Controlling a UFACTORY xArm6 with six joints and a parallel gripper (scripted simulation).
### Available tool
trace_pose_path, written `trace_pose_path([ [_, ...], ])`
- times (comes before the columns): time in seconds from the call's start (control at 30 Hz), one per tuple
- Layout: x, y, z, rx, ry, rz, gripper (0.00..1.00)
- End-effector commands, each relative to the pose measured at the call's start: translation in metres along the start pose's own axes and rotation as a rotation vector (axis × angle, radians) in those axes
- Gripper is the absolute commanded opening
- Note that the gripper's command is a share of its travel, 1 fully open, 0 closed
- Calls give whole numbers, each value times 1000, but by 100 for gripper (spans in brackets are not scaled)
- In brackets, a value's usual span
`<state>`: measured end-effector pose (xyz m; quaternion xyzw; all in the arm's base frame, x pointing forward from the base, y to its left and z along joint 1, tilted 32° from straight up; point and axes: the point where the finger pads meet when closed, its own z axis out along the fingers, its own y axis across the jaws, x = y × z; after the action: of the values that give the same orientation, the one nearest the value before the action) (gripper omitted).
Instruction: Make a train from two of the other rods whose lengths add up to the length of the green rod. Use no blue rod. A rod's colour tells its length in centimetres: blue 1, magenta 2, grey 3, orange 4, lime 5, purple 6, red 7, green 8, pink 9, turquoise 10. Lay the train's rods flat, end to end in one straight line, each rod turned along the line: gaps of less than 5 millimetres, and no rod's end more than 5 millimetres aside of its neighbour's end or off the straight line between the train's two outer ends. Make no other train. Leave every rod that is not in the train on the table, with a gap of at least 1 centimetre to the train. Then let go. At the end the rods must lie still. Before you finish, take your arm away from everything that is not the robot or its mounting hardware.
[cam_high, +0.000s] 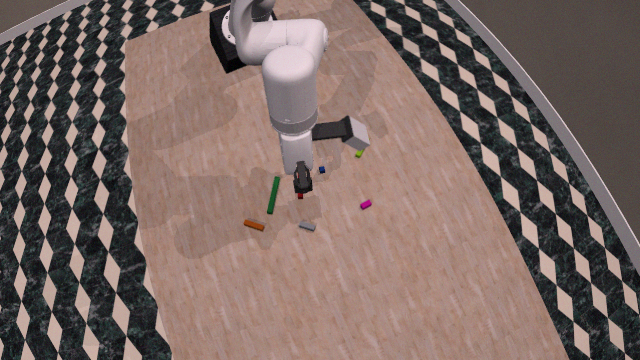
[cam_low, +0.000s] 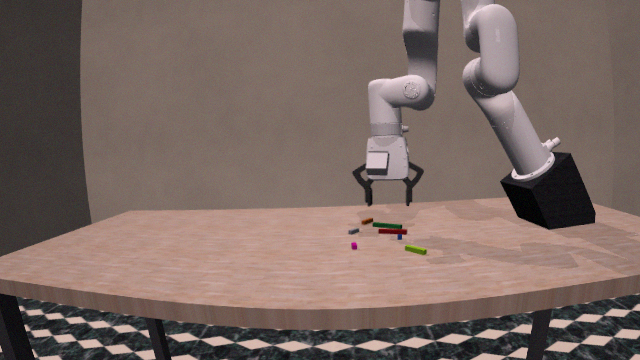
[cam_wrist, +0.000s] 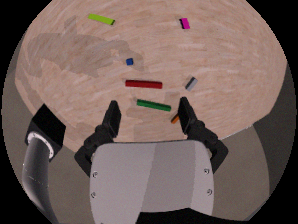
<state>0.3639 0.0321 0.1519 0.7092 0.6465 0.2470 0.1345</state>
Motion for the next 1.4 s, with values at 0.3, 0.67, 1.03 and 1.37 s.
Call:
trace_pose_path([
  [0.3, -7, 3, 0, -3, -11, 422, 100],
  [0.67, -12, 4, 0, -5, -12, 741, 100],
  [1.03, -17, 5, 0, -7, -12, 1076, 100],
  [1.37, -22, 6, 0, -10, -12, 1357, 100],
])
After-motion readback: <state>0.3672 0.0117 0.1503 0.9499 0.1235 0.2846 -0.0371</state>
